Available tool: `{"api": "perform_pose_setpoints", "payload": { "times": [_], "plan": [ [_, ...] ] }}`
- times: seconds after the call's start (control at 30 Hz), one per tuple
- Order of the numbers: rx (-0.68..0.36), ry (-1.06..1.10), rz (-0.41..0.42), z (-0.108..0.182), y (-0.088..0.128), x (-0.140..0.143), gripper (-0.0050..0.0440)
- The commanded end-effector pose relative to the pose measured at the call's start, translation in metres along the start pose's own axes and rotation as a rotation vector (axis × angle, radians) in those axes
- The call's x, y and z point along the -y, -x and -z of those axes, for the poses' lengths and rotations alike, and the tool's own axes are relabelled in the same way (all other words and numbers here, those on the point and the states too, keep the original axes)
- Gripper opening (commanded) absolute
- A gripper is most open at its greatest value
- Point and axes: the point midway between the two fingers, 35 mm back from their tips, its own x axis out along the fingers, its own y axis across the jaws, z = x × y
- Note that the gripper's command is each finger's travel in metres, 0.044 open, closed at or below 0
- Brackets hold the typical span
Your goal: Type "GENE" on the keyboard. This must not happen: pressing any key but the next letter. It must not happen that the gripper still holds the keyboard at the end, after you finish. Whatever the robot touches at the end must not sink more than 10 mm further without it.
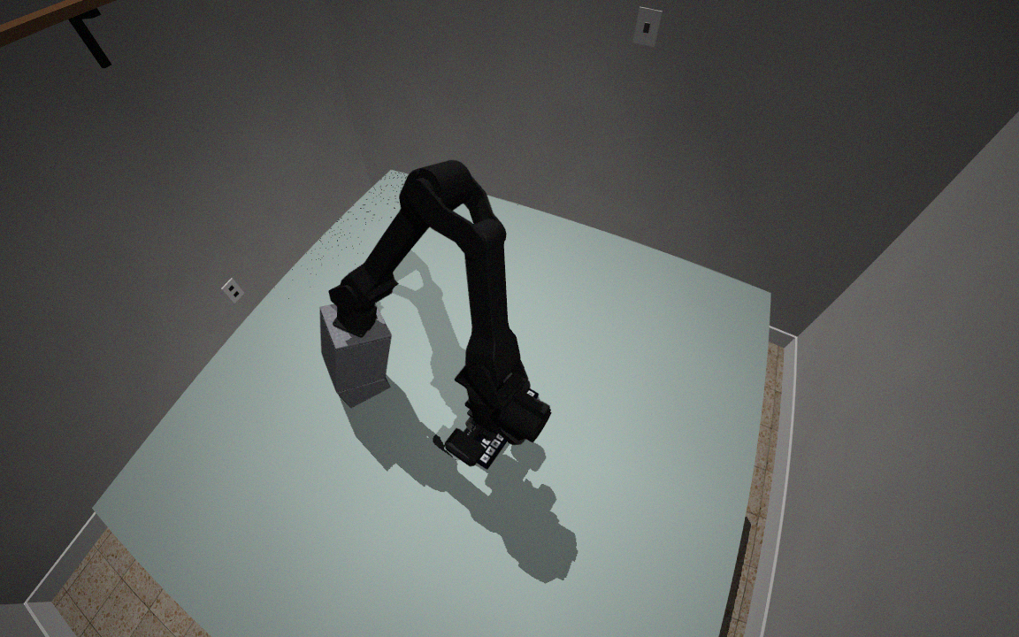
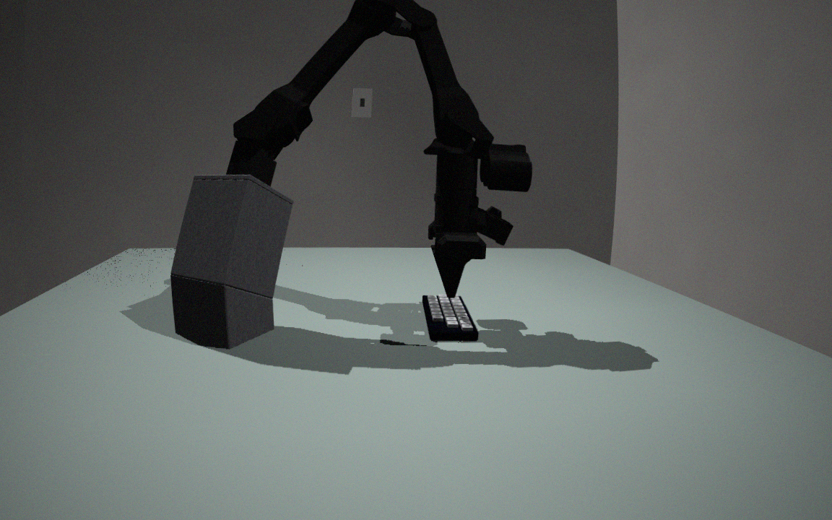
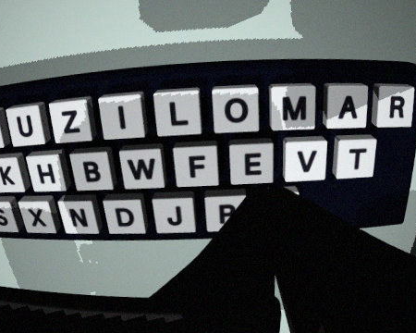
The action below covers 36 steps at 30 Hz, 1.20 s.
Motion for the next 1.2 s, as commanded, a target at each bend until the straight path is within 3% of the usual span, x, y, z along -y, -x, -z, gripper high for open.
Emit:
{"api": "perform_pose_setpoints", "payload": {
  "times": [0.0, 0.1, 0.2, 1.17],
  "plan": [
    [0.0, 0.001, 0.0, 0.002, 0.0, -0.009, 0.0],
    [0.002, 0.004, -0.002, 0.011, 0.002, -0.046, 0.0],
    [0.003, 0.005, -0.006, 0.018, 0.003, -0.064, 0.0],
    [0.003, 0.005, -0.006, 0.018, -0.023, -0.066, 0.0]
  ]
}}
